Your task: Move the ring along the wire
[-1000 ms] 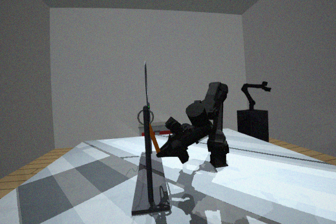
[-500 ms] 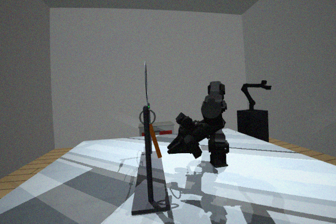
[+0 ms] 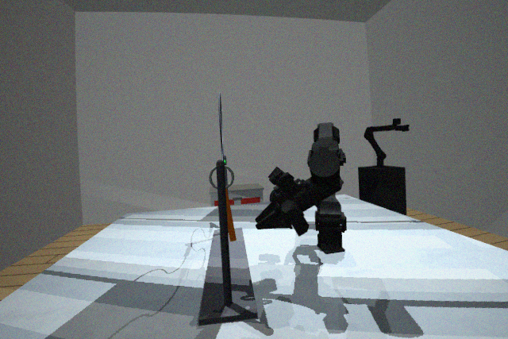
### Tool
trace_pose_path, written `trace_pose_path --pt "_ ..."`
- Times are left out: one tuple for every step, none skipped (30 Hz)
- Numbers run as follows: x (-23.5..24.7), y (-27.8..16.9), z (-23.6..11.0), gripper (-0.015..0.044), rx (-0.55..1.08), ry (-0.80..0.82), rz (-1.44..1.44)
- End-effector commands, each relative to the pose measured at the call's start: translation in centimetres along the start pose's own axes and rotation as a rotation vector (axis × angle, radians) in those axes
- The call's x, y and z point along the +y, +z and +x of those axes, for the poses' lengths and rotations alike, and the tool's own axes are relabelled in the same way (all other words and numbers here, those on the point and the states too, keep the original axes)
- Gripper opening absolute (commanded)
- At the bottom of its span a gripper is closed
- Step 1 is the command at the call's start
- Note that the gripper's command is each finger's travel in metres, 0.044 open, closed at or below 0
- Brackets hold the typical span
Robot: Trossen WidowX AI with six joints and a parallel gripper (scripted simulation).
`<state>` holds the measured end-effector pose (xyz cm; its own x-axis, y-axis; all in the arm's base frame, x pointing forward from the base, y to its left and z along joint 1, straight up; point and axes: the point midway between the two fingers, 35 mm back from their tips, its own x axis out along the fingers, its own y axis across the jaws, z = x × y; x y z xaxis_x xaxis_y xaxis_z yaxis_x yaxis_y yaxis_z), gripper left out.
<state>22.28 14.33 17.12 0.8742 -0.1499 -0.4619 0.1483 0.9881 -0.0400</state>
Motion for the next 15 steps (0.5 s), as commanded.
trace_pose_path --pt "-0.02 0.19 -0.08 0.0160 -0.004 0.000 0.007" --pt "-0.02 0.19 -0.08 0.0160 -0.004 0.000 0.007" --pt "-0.02 0.19 -0.08 0.0160 -0.004 0.000 0.007" --pt "-0.02 0.19 -0.08 0.0160 -0.004 0.000 0.007" --pt "-0.02 0.19 -0.08 0.0160 -0.004 0.000 0.007" --pt "-0.02 0.19 -0.08 0.0160 -0.004 0.000 0.007" --pt "-0.02 0.19 -0.08 0.0160 -0.004 0.000 0.007" --pt "-0.02 0.19 -0.08 0.0160 -0.004 0.000 0.007" --pt "-0.02 0.19 -0.08 0.0160 -0.004 0.000 0.007" --pt "-0.02 0.19 -0.08 0.0160 -0.004 0.000 0.007" --pt "-0.02 0.19 -0.08 0.0160 -0.004 0.000 0.007" --pt "-0.02 0.19 -0.08 0.0160 -0.004 0.000 0.007" --pt "-0.02 0.19 -0.08 0.0160 -0.004 0.000 0.007" --pt "-0.02 0.19 -0.08 0.0160 -0.004 0.000 0.007" --pt "0.02 0.03 -0.20 0.0186 0.000 0.001 0.002"
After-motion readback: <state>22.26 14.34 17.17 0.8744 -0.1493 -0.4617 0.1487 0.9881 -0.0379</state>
